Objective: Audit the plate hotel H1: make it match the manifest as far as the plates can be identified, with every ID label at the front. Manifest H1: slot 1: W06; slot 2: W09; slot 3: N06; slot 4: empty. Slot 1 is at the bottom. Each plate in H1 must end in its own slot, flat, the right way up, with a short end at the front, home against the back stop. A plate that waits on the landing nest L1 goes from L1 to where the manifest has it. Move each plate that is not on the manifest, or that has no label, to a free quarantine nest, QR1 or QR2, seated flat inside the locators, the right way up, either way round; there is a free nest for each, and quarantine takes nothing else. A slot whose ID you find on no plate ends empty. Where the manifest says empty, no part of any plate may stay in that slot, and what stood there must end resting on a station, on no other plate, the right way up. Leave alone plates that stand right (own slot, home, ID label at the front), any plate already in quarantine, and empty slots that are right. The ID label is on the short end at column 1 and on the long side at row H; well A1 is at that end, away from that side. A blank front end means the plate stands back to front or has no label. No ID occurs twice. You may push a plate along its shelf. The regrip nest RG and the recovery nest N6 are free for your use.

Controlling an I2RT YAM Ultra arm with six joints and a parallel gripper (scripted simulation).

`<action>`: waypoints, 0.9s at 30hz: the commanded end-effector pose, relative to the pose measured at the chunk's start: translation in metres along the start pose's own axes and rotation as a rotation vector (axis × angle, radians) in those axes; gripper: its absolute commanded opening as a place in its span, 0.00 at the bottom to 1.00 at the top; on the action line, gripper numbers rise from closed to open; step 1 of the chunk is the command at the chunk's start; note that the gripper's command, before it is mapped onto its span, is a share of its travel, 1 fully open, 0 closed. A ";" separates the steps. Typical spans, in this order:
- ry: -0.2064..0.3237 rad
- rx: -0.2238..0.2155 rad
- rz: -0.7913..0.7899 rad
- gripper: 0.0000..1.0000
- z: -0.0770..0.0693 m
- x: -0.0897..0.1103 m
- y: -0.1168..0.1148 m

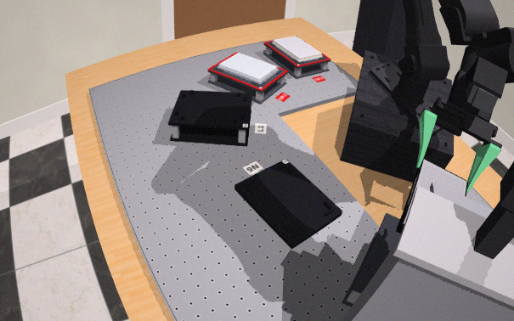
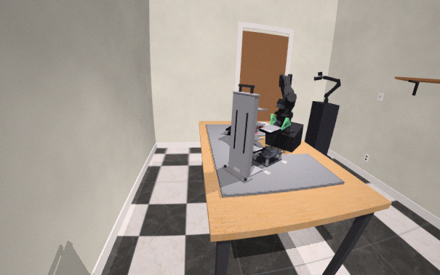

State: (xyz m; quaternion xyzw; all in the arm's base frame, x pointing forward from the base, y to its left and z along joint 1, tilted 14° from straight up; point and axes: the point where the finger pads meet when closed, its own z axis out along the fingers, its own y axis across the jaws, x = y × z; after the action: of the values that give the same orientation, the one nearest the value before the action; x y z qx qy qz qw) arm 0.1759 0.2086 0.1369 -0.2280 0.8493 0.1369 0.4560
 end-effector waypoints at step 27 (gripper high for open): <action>-0.051 -0.022 0.024 0.86 0.014 -0.042 0.006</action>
State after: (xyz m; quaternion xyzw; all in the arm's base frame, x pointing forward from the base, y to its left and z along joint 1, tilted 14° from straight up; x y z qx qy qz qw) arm 0.1952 0.2211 0.1456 -0.2267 0.8483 0.1403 0.4575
